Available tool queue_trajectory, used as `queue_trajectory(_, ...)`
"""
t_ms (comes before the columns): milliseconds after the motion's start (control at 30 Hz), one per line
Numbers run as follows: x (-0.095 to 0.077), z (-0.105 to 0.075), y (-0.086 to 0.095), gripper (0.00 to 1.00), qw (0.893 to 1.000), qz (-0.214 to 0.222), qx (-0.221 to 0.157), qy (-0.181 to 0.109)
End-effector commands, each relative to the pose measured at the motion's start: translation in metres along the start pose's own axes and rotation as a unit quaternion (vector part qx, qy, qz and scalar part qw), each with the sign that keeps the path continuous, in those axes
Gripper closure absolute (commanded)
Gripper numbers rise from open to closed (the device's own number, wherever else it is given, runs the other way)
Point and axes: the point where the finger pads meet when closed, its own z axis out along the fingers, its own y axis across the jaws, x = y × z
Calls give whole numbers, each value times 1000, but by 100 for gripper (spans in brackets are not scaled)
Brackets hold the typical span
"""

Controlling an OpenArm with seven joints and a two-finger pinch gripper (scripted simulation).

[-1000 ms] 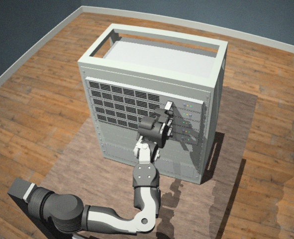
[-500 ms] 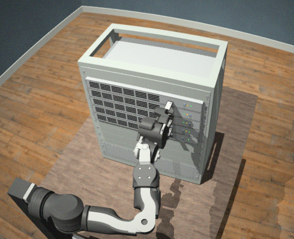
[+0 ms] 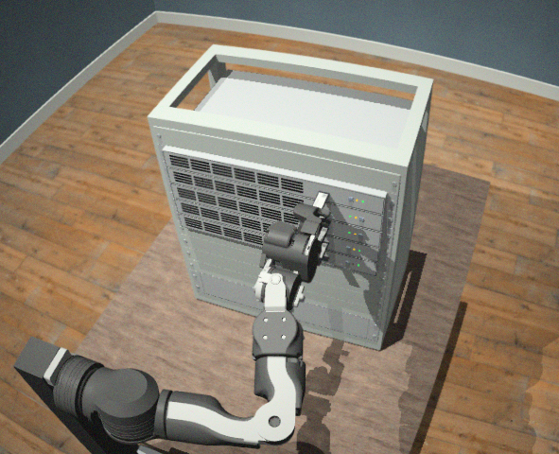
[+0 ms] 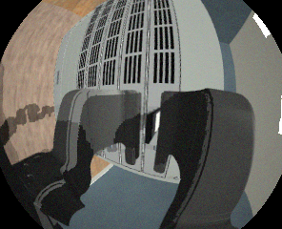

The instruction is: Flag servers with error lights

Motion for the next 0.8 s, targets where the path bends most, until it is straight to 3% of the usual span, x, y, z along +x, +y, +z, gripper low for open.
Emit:
queue_trajectory(0, 1, -1, 1, 90, 1000, 1, -2, 1)
queue_trajectory(467, 1, -48, 3, 90, 1000, 2, -8, -2)
queue_trajectory(567, 2, -50, 3, 90, 1000, 2, -8, -1)
queue_trajectory(600, 2, -50, 2, 100, 1000, 2, -7, -1)
queue_trajectory(767, -1, -50, -4, 100, 1000, 1, -8, 0)
